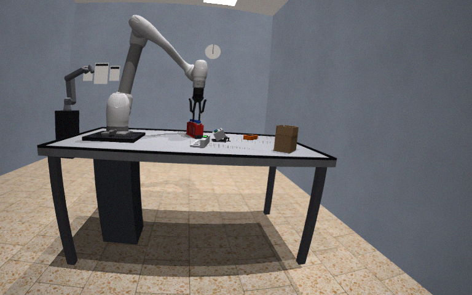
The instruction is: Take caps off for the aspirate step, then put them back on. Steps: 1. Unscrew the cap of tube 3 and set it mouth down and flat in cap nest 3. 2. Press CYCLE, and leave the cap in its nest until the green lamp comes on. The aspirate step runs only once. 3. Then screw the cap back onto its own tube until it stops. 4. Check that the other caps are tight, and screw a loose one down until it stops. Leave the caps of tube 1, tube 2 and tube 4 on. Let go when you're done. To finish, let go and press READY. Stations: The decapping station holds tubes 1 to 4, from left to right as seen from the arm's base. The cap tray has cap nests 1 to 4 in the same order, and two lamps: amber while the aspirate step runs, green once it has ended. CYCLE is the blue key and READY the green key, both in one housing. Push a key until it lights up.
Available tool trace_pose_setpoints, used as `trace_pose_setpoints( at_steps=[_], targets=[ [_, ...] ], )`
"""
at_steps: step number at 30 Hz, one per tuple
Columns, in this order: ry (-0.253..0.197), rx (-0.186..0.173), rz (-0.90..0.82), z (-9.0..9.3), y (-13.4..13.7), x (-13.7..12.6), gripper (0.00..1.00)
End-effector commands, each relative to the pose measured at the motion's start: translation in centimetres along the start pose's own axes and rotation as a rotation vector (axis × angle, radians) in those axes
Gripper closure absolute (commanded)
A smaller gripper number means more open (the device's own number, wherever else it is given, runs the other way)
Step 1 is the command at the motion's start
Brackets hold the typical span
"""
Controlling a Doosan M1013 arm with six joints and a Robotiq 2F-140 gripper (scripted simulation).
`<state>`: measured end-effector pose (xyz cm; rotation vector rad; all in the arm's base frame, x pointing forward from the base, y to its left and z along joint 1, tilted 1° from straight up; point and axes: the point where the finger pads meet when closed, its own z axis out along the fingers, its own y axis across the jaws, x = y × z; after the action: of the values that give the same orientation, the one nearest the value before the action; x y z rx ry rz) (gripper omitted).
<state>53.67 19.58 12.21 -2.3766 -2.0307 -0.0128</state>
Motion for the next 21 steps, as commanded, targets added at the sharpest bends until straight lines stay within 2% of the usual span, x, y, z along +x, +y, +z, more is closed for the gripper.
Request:
trace_pose_setpoints(
  at_steps=[1, 12, 17, 21],
  targets=[
    [-0.003, -0.004, 0.014, 0.09, 0.07, 0.08, 0.59],
    [-0.003, -0.004, 0.014, 0.09, 0.07, 0.08, 0.59],
    [0.000, -0.004, -0.393, 0.13, 0.18, 0.09, 0.59],
    [-0.002, -0.004, -0.637, 0.13, 0.17, 0.09, 0.59]
  ],
)
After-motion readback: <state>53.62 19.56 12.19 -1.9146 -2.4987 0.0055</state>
